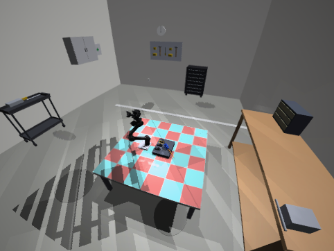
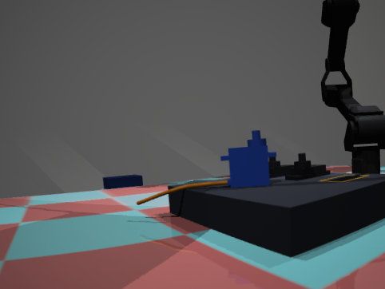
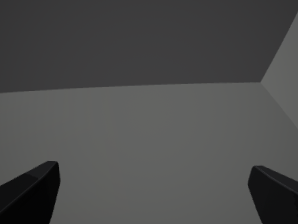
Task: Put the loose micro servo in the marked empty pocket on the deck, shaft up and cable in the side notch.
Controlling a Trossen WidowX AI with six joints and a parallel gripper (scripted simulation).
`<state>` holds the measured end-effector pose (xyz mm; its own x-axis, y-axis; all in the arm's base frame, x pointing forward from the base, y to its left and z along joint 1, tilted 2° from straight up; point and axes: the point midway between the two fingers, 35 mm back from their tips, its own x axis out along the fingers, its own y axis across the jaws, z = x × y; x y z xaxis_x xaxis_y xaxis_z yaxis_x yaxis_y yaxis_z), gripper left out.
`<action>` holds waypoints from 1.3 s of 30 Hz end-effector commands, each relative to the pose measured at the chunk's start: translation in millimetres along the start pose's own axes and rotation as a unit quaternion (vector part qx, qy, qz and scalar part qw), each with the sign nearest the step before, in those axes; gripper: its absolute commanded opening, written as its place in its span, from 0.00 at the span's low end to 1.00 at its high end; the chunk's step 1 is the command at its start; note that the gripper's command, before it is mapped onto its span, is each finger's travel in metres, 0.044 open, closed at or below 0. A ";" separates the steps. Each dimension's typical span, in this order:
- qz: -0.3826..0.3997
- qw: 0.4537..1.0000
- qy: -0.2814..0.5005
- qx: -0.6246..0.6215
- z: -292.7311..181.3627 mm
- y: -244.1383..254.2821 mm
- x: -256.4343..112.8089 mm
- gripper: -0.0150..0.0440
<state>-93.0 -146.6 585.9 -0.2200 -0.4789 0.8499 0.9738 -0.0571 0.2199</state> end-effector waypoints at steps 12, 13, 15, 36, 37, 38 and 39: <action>0.051 0.994 -0.090 -0.045 57.6 35.7 -9.4 1.00; 0.057 0.992 -0.099 -0.048 63.0 39.6 -10.6 1.00; 0.065 0.990 -0.116 -0.052 74.2 47.4 -14.1 1.00; 0.227 0.906 -0.321 -0.159 175.2 174.9 -90.6 1.00; 0.236 0.899 -0.331 -0.167 177.9 181.9 -95.8 1.00; 0.245 0.891 -0.341 -0.174 180.7 189.2 -101.1 1.00; 0.254 0.884 -0.350 -0.179 183.2 196.7 -106.8 1.00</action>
<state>91.0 41.9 629.9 0.3333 0.0900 0.9385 0.9094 -0.2933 -0.2949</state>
